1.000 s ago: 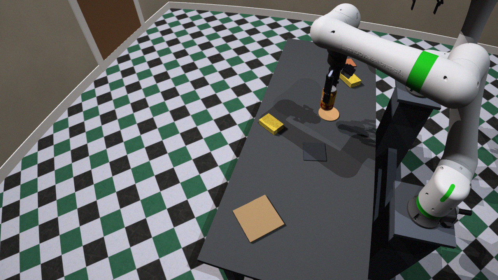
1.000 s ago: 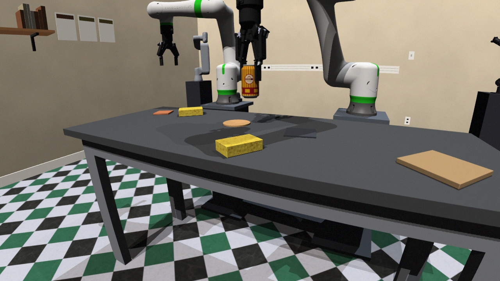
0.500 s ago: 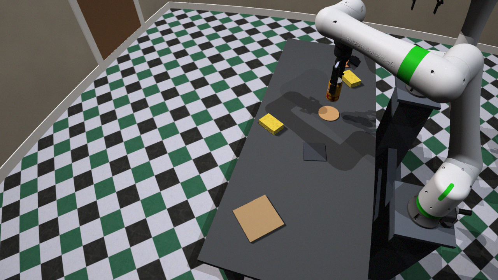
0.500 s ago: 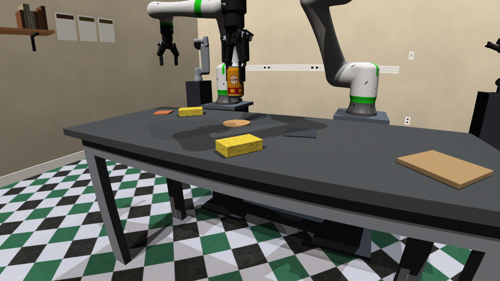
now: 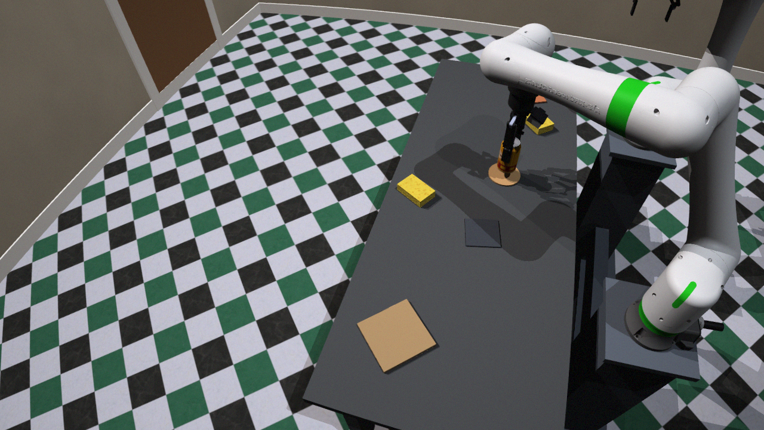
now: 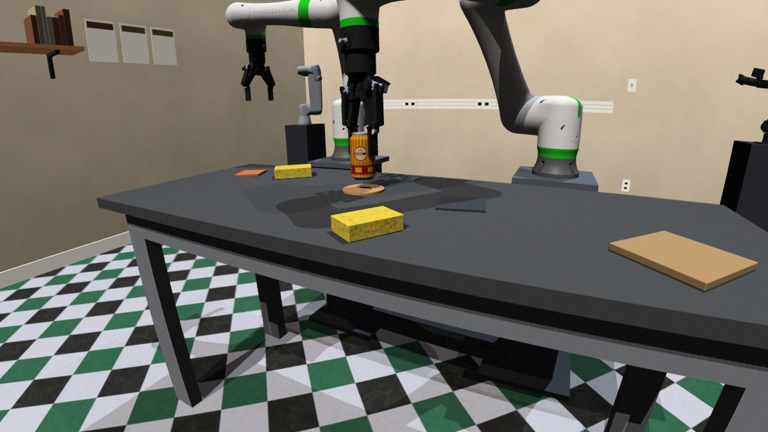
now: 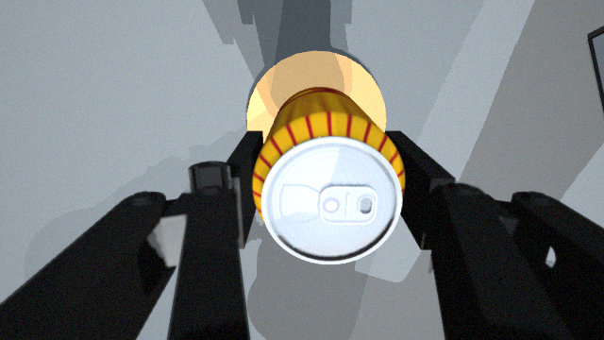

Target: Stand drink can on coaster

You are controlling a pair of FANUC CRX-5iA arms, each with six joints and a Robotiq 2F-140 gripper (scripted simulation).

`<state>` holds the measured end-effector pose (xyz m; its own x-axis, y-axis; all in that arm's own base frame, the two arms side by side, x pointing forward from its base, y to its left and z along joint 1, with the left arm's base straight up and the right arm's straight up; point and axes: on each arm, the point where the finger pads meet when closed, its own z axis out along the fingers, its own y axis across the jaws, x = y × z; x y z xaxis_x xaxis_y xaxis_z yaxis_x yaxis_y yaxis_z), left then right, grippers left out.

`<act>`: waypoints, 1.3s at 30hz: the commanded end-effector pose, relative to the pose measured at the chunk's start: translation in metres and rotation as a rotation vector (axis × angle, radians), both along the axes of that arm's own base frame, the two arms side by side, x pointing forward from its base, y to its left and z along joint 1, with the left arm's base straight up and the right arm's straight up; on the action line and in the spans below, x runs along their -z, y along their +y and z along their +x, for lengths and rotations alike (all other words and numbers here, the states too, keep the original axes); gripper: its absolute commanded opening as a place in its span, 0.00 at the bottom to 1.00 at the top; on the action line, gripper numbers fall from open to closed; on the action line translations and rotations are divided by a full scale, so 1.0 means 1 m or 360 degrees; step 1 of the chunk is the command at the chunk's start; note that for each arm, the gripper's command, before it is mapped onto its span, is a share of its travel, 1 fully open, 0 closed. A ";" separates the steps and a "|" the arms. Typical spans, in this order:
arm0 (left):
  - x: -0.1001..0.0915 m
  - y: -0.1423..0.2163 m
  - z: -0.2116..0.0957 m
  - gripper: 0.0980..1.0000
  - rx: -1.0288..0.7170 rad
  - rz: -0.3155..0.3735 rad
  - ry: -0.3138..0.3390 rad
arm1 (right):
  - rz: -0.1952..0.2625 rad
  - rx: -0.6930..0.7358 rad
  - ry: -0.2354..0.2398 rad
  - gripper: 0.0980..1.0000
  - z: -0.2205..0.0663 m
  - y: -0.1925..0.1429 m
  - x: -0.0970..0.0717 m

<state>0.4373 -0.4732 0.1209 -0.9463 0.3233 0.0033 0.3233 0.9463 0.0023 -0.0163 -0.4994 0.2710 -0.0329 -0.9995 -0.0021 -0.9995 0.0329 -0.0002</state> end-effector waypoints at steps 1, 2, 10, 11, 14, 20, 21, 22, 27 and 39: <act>0.008 -0.001 0.001 0.00 0.0000 -0.0007 -0.0005 | -0.0003 0.0000 0.0000 1.00 0.000 0.000 -0.001; 0.008 -0.001 0.001 0.00 0.0000 -0.0007 -0.0005 | -0.0003 0.0000 0.0000 1.00 0.000 0.000 -0.001; 0.013 -0.001 0.001 0.00 0.0000 -0.0007 -0.0005 | -0.0003 0.0000 0.0000 1.00 0.000 0.000 -0.001; 0.014 -0.001 0.001 0.00 0.0000 -0.0007 -0.0005 | -0.0003 0.0000 0.0000 1.00 0.000 0.000 -0.001; 0.019 -0.001 0.002 0.00 0.0000 -0.0007 -0.0005 | -0.0003 0.0000 0.0000 1.00 0.000 0.000 -0.001; 0.024 -0.001 0.002 0.00 0.0000 -0.0007 -0.0005 | -0.0003 0.0000 0.0000 1.00 0.000 0.000 -0.001; 0.024 -0.001 0.002 0.00 0.0000 -0.0007 -0.0005 | -0.0003 0.0000 0.0000 1.00 0.000 0.000 -0.001; 0.024 -0.001 0.002 0.00 0.0000 -0.0007 -0.0005 | -0.0003 0.0000 0.0000 1.00 0.000 0.000 -0.001; 0.024 -0.001 0.002 0.00 0.0000 -0.0007 -0.0005 | -0.0003 0.0000 0.0000 1.00 0.000 0.000 -0.001; 0.024 -0.001 0.002 1.00 0.0000 -0.0007 -0.0005 | -0.0003 0.0000 0.0000 1.00 0.000 0.000 -0.001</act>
<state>0.4388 -0.4743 0.0959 -0.9463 0.3233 0.0006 0.3233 0.9463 0.0004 -0.0163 -0.4994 0.2710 -0.0329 -0.9995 -0.0021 -0.9995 0.0329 -0.0002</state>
